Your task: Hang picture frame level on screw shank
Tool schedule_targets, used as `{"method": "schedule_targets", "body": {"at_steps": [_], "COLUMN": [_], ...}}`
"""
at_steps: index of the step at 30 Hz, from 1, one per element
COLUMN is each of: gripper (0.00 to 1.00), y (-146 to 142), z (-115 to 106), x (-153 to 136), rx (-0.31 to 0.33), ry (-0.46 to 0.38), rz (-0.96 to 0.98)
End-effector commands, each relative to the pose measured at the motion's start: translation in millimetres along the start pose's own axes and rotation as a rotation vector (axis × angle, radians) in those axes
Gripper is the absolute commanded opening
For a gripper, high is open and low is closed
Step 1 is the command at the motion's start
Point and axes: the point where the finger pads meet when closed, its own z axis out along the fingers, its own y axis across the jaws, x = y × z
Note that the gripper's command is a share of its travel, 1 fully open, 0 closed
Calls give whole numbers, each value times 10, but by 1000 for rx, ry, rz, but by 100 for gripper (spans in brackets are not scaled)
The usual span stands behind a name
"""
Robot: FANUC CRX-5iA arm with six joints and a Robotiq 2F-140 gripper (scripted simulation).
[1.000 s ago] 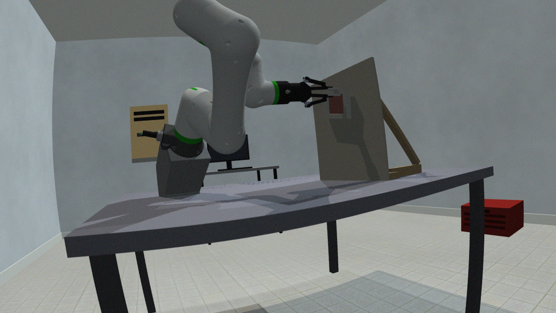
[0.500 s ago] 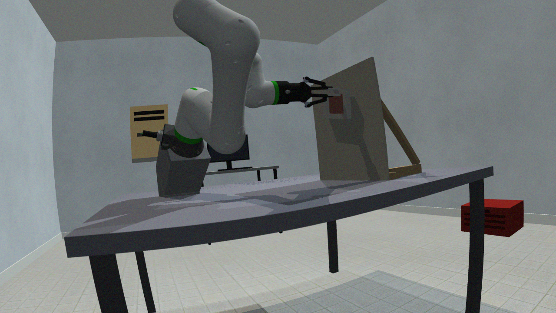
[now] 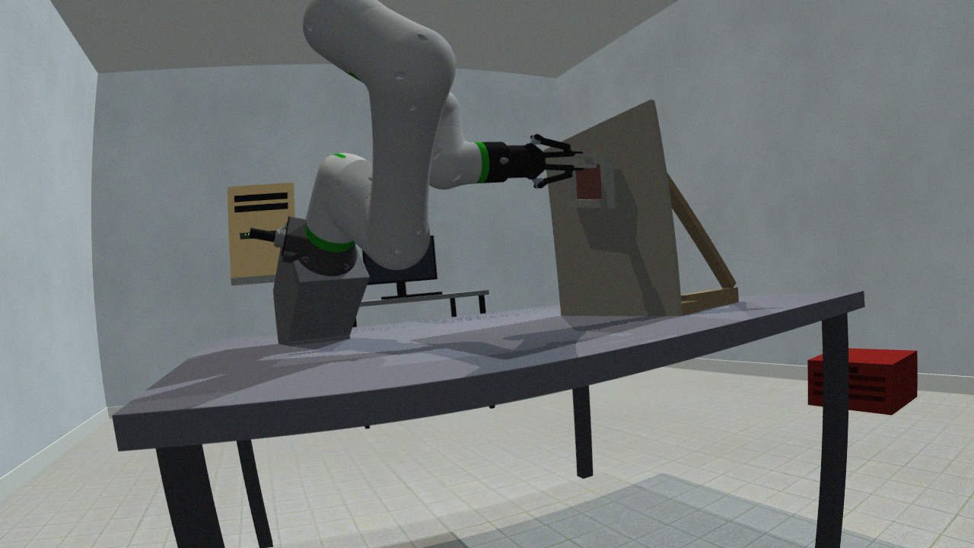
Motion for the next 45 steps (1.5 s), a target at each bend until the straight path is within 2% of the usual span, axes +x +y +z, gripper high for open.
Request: {"method": "schedule_targets", "body": {"at_steps": [1, 45], "gripper": [0, 0], "y": [3, 43], "z": [0, 1], "x": [1, 1], "rx": [0, 0], "ry": [0, 0], "rz": [0, 0]}}
